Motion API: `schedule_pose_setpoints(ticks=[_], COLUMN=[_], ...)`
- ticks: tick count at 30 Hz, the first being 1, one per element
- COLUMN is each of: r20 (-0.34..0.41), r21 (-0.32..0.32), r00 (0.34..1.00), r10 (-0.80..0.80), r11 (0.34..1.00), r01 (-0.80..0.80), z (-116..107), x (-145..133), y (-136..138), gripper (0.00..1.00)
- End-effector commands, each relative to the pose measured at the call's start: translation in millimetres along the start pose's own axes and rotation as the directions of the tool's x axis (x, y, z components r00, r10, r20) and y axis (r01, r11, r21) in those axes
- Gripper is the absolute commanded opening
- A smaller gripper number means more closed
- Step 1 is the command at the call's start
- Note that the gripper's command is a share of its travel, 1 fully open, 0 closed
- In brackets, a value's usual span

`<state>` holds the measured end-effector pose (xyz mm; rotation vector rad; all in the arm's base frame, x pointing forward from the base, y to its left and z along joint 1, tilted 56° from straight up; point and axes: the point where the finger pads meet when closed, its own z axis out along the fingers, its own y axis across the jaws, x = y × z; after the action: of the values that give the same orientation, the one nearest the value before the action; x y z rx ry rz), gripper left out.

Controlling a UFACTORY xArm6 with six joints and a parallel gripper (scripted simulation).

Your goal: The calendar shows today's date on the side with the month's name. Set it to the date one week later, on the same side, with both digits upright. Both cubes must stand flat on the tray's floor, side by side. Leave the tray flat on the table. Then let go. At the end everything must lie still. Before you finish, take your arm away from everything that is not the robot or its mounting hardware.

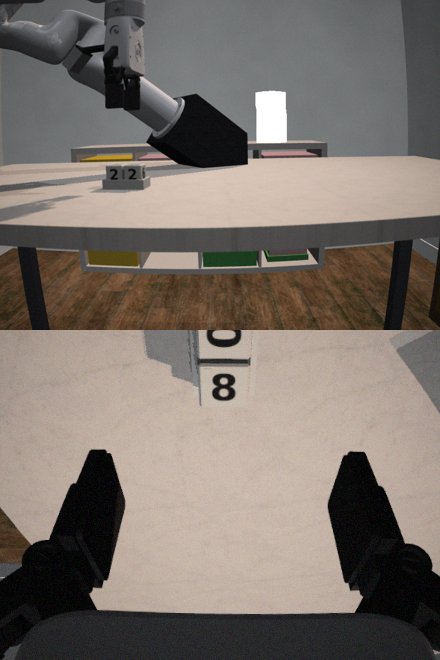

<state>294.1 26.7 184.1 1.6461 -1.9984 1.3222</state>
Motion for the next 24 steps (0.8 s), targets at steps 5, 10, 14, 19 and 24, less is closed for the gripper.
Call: schedule_pose_setpoints(ticks=[5, 10, 14, 19, 24], r20=[0.001, 0.001, 0.001, 0.002, 0.002], r21=[0.001, 0.001, 0.001, 0.001, 0.001], r00=[1.0, 1.0, 0.998, 0.971, 0.914], r10=[-0.001, 0.005, 0.058, 0.24, 0.405], r11=[1.0, 1.0, 0.998, 0.971, 0.914], r01=[0.001, -0.005, -0.058, -0.24, -0.405], z=[-0.2, -0.2, 0.2, 1.7, 3.0], x=[-0.5, -0.5, 0.2, 2.4, 4.4], y=[-0.1, 0.0, 1.0, 4.4, 7.7], gripper=[1.0, 1.0, 1.0, 1.0, 1.0])
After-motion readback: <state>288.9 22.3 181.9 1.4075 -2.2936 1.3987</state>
